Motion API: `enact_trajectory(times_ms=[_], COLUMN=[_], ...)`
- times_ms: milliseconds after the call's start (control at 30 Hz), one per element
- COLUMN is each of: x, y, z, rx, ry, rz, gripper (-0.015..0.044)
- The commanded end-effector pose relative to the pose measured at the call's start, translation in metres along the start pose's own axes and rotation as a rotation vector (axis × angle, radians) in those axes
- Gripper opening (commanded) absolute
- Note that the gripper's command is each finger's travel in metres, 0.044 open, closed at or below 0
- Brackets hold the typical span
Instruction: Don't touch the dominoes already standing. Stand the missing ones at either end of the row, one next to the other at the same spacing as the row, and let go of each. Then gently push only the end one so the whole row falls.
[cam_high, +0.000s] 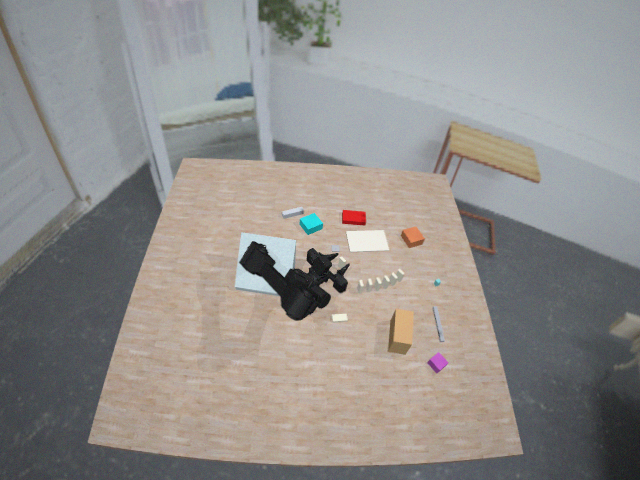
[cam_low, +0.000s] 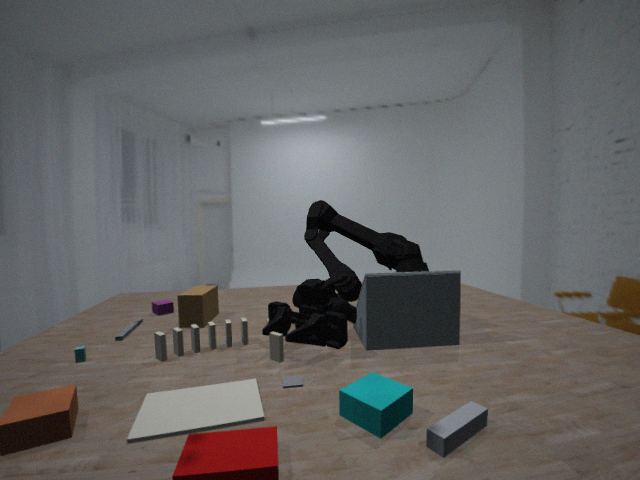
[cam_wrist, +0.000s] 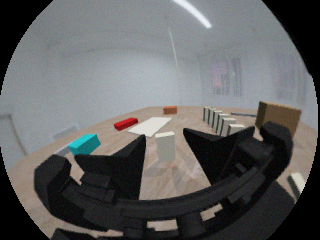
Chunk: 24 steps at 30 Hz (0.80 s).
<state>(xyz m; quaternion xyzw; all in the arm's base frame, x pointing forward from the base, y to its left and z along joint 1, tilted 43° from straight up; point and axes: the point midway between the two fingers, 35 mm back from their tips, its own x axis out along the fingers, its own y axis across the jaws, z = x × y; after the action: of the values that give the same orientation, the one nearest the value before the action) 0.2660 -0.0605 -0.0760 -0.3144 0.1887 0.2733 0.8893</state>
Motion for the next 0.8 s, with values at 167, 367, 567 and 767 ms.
enact_trajectory(times_ms=[167,367,567,767], x=[0.000,0.000,0.008,0.063], y=[0.000,-0.001,-0.001,-0.001], z=[0.001,0.044,0.051,0.056], rx=[-0.005,-0.002,-0.004,0.019], ry=[-0.005,-0.001,0.011,0.138], rz=[0.000,0.000,0.014,0.113], gripper=[0.0440,0.0440,0.0440,0.0440])
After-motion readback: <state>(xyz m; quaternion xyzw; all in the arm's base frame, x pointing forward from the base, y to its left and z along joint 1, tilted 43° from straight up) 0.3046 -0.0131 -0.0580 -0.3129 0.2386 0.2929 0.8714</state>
